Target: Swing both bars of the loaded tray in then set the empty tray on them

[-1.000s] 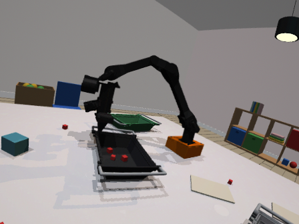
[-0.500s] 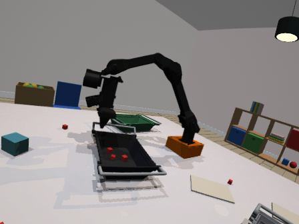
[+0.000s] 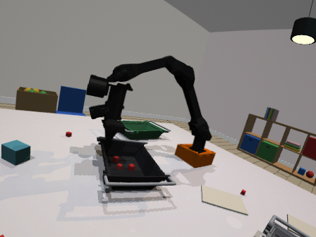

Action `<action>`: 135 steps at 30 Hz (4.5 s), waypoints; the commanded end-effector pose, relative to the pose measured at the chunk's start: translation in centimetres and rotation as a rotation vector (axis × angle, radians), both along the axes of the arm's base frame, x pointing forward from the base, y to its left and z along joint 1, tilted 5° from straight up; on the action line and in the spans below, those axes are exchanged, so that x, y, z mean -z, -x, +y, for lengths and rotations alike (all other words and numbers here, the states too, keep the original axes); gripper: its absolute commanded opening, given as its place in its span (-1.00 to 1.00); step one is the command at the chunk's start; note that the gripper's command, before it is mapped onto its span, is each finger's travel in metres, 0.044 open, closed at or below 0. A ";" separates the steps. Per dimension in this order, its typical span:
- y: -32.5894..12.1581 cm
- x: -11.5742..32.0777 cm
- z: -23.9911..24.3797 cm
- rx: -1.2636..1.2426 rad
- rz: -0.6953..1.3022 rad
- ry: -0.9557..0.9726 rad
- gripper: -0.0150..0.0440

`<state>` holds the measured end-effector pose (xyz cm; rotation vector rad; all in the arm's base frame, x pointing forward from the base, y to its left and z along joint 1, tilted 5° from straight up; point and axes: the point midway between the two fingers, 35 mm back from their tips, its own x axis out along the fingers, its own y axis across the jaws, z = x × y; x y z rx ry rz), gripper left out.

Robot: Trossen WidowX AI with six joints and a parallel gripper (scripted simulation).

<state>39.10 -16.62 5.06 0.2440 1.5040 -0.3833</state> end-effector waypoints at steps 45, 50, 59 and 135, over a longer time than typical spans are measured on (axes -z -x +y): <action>-0.2 -5.0 0.5 0.006 0.012 -0.009 -0.21; 0.0 -10.2 1.1 0.006 0.011 -0.009 -0.21; -2.8 -6.6 7.1 -0.782 0.066 -0.007 -0.21; -3.1 0.9 23.0 -3.120 0.264 0.056 -0.21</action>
